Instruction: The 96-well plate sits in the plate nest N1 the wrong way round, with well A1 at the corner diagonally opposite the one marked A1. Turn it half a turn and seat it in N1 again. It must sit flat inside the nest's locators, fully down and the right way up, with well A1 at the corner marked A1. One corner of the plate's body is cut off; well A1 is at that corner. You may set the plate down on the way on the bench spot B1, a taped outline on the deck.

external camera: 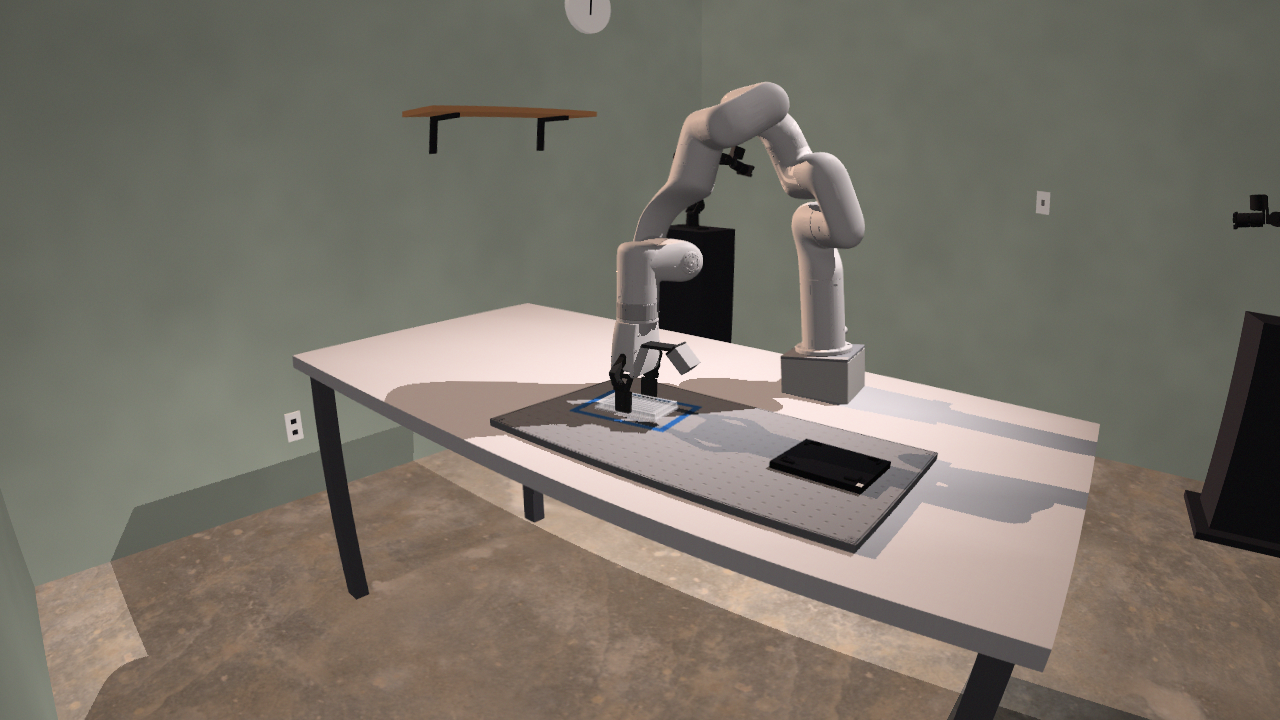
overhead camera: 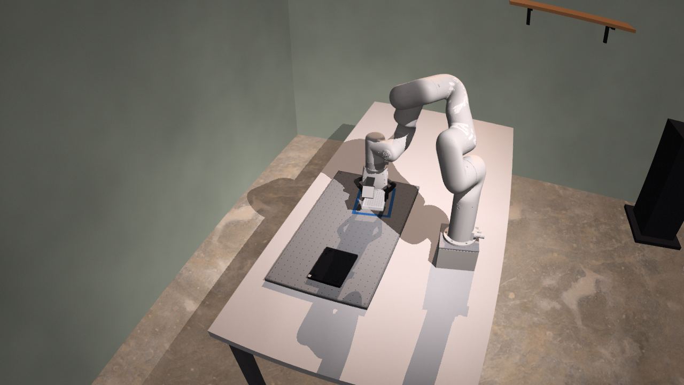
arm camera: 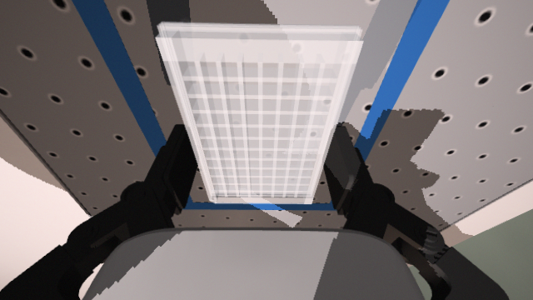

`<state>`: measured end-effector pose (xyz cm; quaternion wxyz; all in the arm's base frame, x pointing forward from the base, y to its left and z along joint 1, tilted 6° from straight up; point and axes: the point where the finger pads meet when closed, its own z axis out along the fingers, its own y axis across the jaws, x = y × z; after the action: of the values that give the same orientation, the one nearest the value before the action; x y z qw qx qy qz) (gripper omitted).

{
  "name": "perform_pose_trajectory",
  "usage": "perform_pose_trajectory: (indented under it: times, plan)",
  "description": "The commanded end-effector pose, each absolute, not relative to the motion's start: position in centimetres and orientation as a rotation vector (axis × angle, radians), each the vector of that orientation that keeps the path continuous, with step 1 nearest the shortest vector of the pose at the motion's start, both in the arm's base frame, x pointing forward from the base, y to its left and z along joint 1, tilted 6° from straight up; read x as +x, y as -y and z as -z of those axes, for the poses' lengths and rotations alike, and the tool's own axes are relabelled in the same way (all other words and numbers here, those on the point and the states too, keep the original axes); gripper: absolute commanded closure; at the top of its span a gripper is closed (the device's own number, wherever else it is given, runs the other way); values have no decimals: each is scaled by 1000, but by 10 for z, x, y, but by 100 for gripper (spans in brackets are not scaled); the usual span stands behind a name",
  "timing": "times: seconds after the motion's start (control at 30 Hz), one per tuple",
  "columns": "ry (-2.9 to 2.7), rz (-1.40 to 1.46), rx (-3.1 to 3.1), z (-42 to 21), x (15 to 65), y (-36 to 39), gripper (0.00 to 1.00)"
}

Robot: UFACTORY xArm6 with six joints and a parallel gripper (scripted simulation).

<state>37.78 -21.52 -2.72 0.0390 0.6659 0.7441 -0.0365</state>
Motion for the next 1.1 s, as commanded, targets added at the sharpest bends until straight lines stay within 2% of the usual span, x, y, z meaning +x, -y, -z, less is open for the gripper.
perform_pose_trajectory:
  times: [0.0,1.07]
  plan:
    - [-2279,110,2039,26,379,216,100]
    - [-2279,110,2039,9,379,214,100]
